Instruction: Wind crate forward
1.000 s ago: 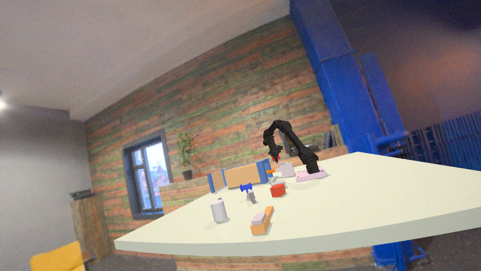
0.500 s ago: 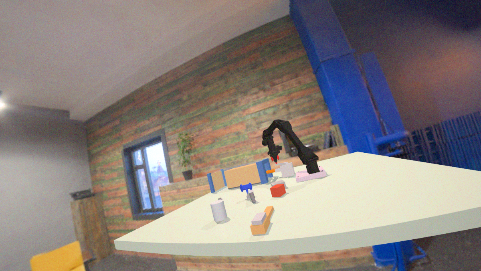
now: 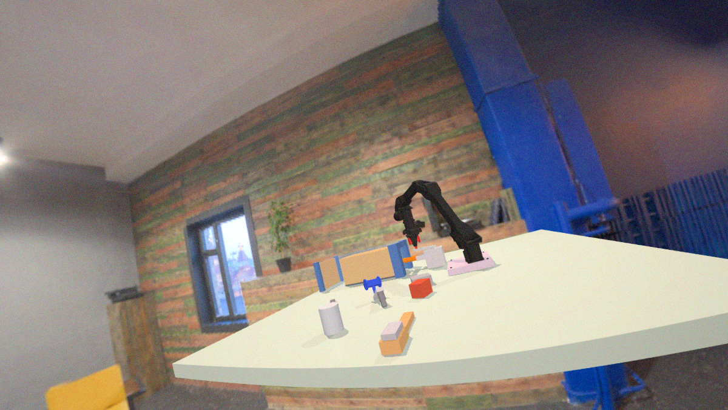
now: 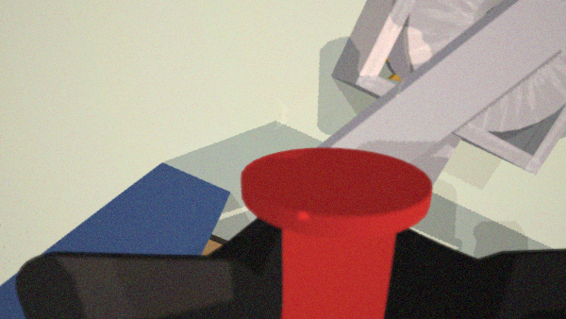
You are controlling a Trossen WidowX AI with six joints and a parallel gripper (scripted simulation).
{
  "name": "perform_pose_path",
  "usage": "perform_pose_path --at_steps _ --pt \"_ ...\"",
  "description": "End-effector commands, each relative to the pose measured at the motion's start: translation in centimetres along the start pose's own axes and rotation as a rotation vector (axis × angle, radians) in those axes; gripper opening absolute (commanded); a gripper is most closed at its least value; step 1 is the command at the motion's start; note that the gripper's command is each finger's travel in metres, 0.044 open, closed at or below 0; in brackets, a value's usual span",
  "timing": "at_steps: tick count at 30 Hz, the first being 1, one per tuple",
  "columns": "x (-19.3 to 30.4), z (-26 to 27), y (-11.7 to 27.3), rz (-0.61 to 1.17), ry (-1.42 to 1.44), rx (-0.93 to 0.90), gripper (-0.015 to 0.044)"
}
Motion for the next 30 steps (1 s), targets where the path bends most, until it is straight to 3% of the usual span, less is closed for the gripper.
perform_pose_path --at_steps 1,30 --pt "1.6 -1.5 0.0 0.019 0.027 0.034 0.0" --pt "3.1 -4.1 0.1 0.021 0.027 0.037 0.0"
Point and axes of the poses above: the point midway between the two fingers, 35 mm back from their tips, its own y axis back along the fingers, its own z axis across the jaws, x = y × z, the point moved 4 cm from there along y, back along the fingers, and after that the axes turned 3 degrees about y, right-handed, at the moved point
